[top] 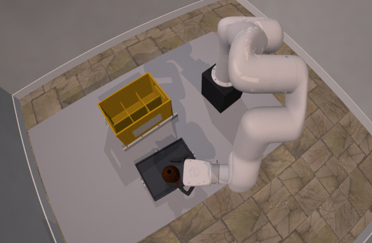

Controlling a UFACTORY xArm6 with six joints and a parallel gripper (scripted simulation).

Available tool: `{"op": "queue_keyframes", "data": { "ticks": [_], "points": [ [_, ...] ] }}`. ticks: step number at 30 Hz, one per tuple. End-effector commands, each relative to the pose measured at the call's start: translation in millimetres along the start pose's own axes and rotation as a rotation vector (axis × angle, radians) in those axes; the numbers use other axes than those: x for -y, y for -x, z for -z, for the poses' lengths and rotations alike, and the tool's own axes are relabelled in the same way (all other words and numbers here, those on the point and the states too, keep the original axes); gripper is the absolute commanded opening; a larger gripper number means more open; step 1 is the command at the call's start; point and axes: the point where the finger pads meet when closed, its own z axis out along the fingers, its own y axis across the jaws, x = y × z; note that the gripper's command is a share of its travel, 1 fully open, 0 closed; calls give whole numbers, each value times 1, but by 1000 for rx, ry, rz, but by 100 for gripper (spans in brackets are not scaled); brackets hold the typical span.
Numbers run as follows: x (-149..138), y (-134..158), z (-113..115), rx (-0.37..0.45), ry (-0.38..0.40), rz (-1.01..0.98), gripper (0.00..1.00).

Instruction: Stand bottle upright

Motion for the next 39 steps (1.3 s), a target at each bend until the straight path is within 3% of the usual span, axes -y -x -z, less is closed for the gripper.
{"op": "queue_keyframes", "data": {
  "ticks": [1, 14, 39],
  "points": [
    [-1, 3, 1, 0, 0, -3, 100],
    [-1, 15, 3, 0, 0, -3, 100],
    [-1, 67, 12, 0, 0, -3, 100]
  ]
}}
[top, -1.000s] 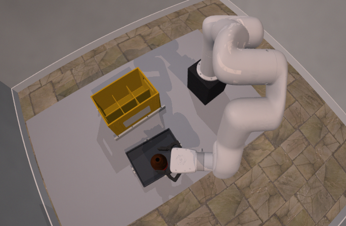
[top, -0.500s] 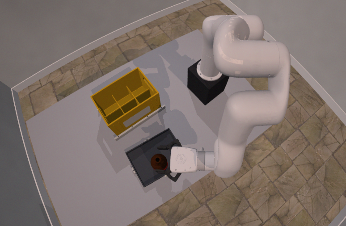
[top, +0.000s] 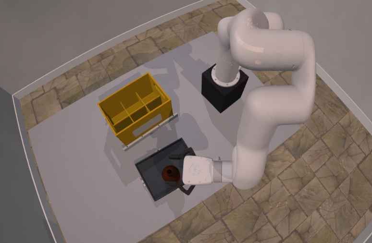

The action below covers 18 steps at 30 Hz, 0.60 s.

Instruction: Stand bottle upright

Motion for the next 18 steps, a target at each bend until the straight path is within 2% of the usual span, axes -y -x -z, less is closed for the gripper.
{"op": "queue_keyframes", "data": {
  "ticks": [1, 18],
  "points": [
    [-1, 12, 2, 0, 1, -3, 100],
    [-1, 36, 7, 0, 1, -3, 100]
  ]
}}
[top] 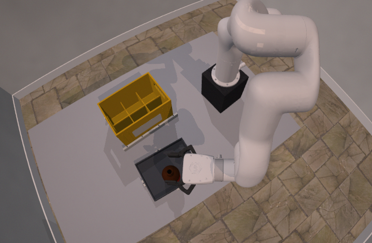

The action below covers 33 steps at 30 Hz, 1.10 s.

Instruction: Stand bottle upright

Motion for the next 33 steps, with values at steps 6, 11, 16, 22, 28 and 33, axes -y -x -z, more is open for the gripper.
{"op": "queue_keyframes", "data": {
  "ticks": [6, 11, 16, 22, 28, 33],
  "points": [
    [-1, 8, 2, 0, 1, -3, 100],
    [-1, 10, 2, 0, 1, -3, 100],
    [-1, 10, 2, 0, 1, -3, 100],
    [-1, 10, 2, 0, 1, -3, 0],
    [-1, 10, 2, 0, 1, -3, 0],
    [-1, 10, 2, 0, 1, -3, 0]
  ]
}}
